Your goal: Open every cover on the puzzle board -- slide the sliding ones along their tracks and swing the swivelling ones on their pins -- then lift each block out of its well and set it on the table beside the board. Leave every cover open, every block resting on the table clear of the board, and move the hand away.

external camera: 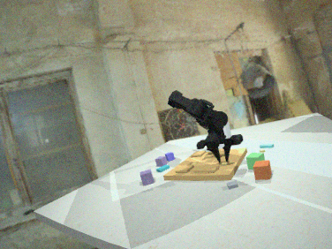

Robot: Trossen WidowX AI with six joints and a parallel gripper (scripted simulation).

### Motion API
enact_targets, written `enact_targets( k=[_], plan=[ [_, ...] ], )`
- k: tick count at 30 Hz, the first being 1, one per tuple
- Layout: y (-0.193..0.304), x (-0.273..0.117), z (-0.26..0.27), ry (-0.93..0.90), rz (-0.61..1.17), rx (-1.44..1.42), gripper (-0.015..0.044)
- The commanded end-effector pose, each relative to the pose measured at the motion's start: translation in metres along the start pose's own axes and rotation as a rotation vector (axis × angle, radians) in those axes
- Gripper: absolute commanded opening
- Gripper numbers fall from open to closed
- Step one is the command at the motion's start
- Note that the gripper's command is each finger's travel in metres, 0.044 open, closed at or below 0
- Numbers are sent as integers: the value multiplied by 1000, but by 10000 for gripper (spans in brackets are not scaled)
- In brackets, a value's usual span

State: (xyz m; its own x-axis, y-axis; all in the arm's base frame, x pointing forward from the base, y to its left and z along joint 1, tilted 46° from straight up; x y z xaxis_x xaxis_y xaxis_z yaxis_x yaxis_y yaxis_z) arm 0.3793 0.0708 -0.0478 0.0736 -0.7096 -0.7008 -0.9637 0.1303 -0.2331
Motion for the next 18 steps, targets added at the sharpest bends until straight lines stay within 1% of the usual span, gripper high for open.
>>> enact_targets(
  k=[1, 18],
  plan=[
    [0, 2, -1, 5, 1, -5, 144],
    [0, 13, -1, 6, 0, -5, 144]
  ],
)
Point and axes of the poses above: the point midway between the two fingers, 35 mm back from their tips, its own x axis out along the fingers, its own z axis across the jaws, y = z × x, the point moved 3 cm from there along -x, back along the fingers, and after that the axes turned 6 degrees about x, right-handed, at the moved point
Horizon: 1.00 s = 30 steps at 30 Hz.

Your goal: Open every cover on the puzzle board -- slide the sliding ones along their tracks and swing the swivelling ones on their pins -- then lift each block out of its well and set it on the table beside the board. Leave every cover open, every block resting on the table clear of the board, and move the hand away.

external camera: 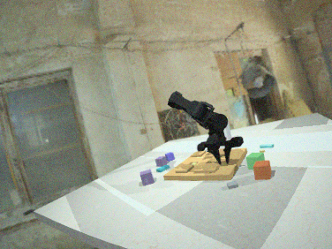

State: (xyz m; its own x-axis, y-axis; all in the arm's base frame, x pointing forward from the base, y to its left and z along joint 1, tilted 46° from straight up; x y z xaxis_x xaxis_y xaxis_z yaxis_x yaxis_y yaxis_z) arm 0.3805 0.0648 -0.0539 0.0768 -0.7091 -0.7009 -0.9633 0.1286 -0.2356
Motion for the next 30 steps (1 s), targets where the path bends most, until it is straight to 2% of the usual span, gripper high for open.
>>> enact_targets(
  k=[1, 4, 14, 30],
  plan=[
    [1, 5, -1, 7, 3, -6, 144],
    [1, 5, -1, 7, 3, -6, 144],
    [1, 2, 0, 2, 2, -1, 80],
    [0, -12, 1, 2, 3, -3, 80]
  ],
)
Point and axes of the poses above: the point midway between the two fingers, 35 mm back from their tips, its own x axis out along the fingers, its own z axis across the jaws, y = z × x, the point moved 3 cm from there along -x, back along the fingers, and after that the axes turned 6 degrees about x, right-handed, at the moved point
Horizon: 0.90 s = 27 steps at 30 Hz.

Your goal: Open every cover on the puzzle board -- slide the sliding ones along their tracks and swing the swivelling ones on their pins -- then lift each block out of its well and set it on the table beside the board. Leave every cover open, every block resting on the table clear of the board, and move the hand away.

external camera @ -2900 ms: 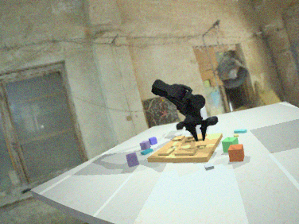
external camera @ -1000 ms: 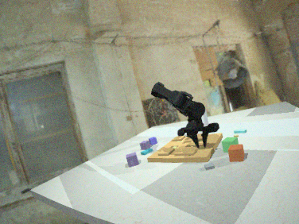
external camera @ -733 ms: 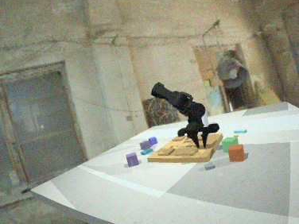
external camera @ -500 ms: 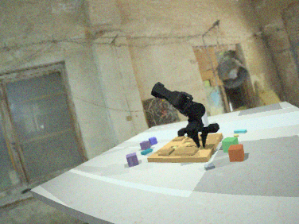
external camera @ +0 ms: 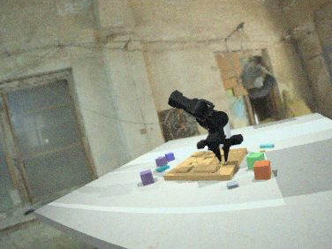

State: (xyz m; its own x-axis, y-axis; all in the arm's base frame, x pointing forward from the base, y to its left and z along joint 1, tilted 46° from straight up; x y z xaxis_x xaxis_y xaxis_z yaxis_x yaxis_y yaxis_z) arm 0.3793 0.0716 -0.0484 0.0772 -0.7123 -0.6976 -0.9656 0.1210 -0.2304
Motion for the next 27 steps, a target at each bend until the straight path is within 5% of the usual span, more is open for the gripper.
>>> enact_targets(
  k=[1, 27],
  plan=[
    [0, -5, 0, -3, 5, 7, 80],
    [0, -41, 0, -1, 6, 3, 80]
  ],
)
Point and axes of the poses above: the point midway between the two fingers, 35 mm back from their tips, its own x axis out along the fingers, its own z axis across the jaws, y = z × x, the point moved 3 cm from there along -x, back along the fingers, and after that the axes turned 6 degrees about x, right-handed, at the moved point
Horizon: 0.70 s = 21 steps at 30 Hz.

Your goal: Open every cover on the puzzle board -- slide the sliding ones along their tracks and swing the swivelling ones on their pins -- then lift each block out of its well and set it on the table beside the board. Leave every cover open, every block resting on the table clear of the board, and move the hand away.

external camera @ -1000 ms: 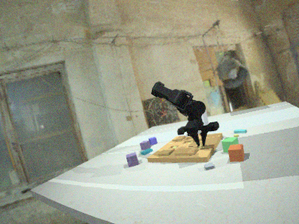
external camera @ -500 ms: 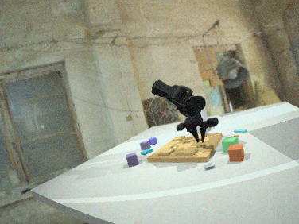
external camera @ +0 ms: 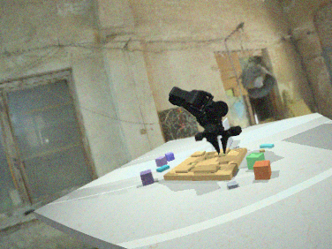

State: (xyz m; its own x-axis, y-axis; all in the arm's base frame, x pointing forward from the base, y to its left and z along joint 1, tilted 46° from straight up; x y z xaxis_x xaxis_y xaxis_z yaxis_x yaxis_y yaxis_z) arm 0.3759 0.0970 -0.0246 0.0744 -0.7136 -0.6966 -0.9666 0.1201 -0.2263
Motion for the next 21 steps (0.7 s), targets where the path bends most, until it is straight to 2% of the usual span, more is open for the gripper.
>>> enact_targets(
  k=[1, 16, 21],
  plan=[
    [-1, -9, 0, -4, 4, 7, 80],
    [0, -47, 0, -4, 5, 7, 80],
    [-5, -49, -14, -8, 6, 5, 80]
  ],
)
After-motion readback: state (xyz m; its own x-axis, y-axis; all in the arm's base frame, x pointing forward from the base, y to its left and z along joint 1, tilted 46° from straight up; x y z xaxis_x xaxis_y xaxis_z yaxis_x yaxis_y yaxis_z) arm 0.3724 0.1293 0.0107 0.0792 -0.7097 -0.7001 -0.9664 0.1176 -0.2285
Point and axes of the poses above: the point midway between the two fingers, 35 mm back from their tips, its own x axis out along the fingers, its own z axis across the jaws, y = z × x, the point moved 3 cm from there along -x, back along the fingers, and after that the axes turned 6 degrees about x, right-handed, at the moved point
